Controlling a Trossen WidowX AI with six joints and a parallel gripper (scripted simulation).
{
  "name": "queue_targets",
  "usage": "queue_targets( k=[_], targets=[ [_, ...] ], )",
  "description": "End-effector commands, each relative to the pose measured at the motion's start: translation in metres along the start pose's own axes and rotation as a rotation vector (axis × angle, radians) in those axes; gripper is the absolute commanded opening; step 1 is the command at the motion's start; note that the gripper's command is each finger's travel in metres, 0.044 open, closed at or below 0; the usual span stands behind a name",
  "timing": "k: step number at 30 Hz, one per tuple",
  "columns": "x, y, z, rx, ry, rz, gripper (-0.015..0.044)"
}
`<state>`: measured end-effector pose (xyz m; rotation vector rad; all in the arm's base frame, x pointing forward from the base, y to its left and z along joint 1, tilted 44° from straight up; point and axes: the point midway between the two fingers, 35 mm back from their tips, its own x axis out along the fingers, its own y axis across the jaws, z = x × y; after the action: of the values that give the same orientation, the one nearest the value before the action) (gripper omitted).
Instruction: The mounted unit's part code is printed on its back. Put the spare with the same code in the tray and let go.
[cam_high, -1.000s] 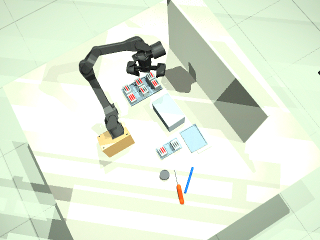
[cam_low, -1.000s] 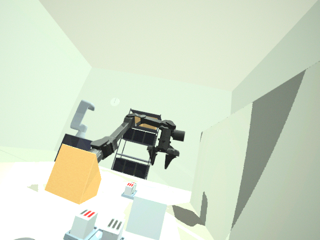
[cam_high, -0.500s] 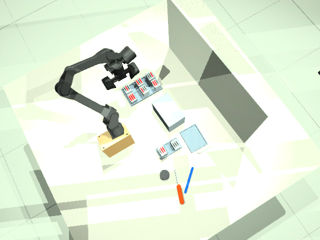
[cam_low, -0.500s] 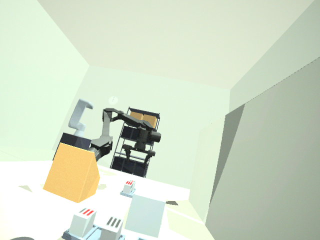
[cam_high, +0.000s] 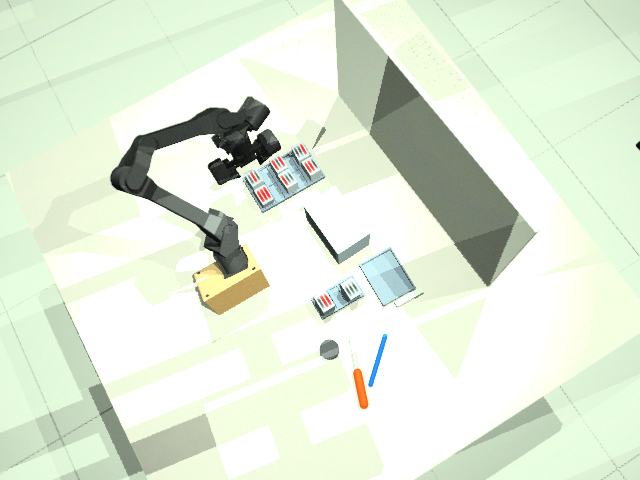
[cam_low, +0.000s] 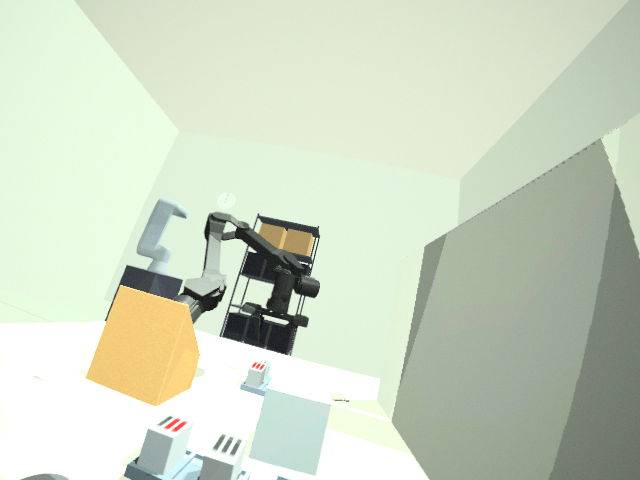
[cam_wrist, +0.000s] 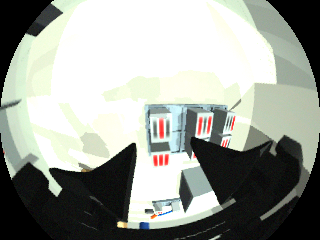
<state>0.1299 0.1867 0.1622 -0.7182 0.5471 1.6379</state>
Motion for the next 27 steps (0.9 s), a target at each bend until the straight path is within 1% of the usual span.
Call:
queue_targets(
  k=[1, 27],
  targets=[
    [0.003, 0.001, -0.003, 0.011, 0.007, 0.004, 0.0300],
    [0.042, -0.005, -0.004, 0.009, 0.012, 0.006, 0.0300]
  ],
)
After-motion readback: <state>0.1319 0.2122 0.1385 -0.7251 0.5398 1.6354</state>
